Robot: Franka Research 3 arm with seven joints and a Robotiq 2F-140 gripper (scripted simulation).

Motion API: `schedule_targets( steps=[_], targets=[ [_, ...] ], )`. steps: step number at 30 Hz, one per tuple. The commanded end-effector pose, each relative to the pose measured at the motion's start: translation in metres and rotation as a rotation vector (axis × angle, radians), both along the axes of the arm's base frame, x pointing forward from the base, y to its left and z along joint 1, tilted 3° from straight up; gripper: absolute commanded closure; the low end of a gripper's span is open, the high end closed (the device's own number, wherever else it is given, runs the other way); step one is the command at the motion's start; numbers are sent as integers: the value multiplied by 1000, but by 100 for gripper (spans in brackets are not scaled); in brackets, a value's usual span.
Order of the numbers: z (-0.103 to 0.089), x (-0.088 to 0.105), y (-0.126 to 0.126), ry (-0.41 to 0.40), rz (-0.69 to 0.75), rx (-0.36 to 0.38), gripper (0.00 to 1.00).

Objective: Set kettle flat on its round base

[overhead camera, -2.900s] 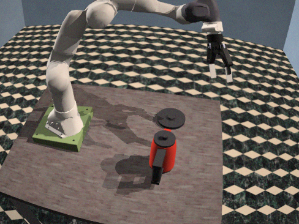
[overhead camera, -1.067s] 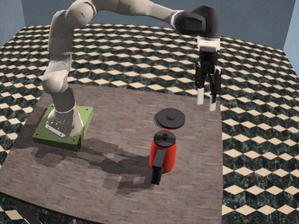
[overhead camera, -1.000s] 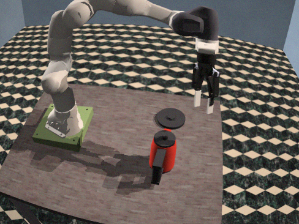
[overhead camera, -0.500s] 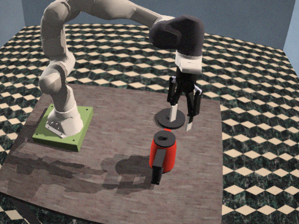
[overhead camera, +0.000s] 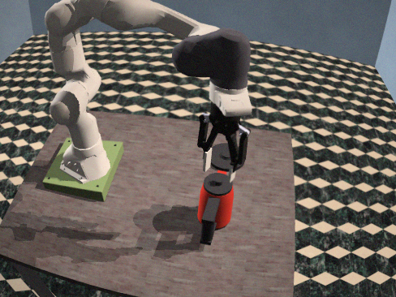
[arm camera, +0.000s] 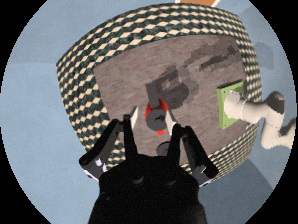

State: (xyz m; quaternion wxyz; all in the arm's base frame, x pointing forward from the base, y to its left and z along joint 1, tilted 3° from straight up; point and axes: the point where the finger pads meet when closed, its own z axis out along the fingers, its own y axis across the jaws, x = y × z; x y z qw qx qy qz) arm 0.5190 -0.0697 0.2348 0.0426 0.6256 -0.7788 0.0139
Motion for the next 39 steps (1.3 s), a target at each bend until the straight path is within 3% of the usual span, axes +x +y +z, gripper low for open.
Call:
schedule_targets(
  steps=[1, 39],
  targets=[
    [-1, -3, -1, 18, 268, 75, 53],
    [-2, -6, -4, 21, 318, 93, 53]
  ],
)
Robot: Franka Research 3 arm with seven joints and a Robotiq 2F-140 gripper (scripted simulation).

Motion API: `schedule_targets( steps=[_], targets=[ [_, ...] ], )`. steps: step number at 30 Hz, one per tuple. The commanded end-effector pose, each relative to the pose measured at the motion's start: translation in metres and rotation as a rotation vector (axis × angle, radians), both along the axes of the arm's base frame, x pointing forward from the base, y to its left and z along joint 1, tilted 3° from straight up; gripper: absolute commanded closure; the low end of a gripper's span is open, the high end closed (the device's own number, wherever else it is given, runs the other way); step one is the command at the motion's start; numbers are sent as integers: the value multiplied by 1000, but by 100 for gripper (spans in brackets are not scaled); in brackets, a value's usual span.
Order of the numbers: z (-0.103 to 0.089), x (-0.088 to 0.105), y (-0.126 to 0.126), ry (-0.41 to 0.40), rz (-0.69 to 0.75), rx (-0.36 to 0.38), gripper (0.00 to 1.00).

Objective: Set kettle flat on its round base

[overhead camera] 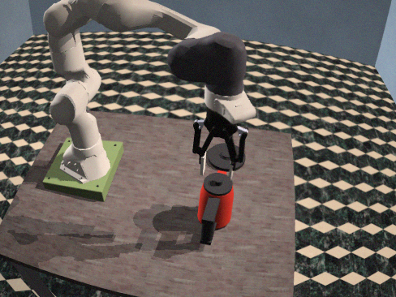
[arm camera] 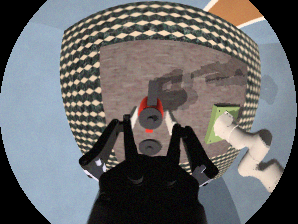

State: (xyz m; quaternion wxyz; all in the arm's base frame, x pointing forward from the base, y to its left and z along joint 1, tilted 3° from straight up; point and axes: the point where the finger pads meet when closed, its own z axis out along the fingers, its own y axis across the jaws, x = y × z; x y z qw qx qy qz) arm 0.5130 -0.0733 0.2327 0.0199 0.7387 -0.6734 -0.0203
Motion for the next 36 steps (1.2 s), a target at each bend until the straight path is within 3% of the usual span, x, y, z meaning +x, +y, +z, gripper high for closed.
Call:
schedule_targets(
  steps=[1, 16, 25, 27, 36],
  targets=[
    [0, 0, 0, 2, 11, 4, 53],
    [-9, -1, 0, 2, 11, 4, 53],
    [-43, -3, 0, 2, 11, 4, 53],
    [-43, -3, 0, 2, 11, 4, 53],
    [-86, -5, 0, 2, 11, 4, 53]
  ],
)
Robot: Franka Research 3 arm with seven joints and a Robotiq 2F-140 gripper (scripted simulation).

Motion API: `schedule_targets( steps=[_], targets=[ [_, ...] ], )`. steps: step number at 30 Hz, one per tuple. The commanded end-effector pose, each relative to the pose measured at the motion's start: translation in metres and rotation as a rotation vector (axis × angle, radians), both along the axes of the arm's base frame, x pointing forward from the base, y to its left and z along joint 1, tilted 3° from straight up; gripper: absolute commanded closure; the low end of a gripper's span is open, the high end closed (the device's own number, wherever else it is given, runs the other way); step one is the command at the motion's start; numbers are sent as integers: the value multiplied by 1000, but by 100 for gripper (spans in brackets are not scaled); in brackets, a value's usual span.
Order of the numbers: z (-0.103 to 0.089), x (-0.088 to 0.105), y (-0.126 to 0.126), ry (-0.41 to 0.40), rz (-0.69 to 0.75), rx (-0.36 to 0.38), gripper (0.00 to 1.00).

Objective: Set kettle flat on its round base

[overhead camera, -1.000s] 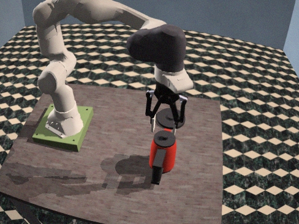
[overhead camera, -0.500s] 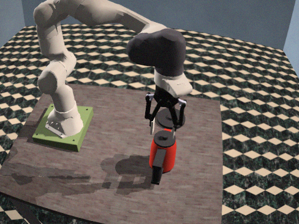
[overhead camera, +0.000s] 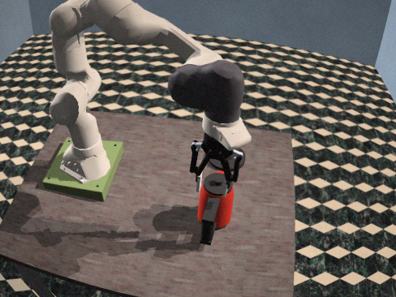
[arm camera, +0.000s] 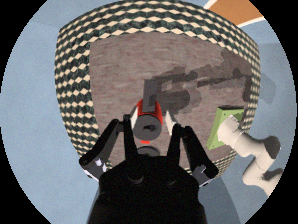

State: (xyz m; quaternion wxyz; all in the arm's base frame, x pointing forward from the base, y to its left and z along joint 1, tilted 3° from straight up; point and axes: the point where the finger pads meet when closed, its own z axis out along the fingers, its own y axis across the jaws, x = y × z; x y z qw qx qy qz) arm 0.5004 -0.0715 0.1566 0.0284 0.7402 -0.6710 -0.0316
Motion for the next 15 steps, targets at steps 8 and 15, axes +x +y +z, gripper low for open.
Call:
schedule_targets(
  steps=[8, 15],
  targets=[
    [-28, 6, -2, -26, 5, 1, 53],
    [-34, 6, -2, -26, 5, 1, 53]
  ],
)
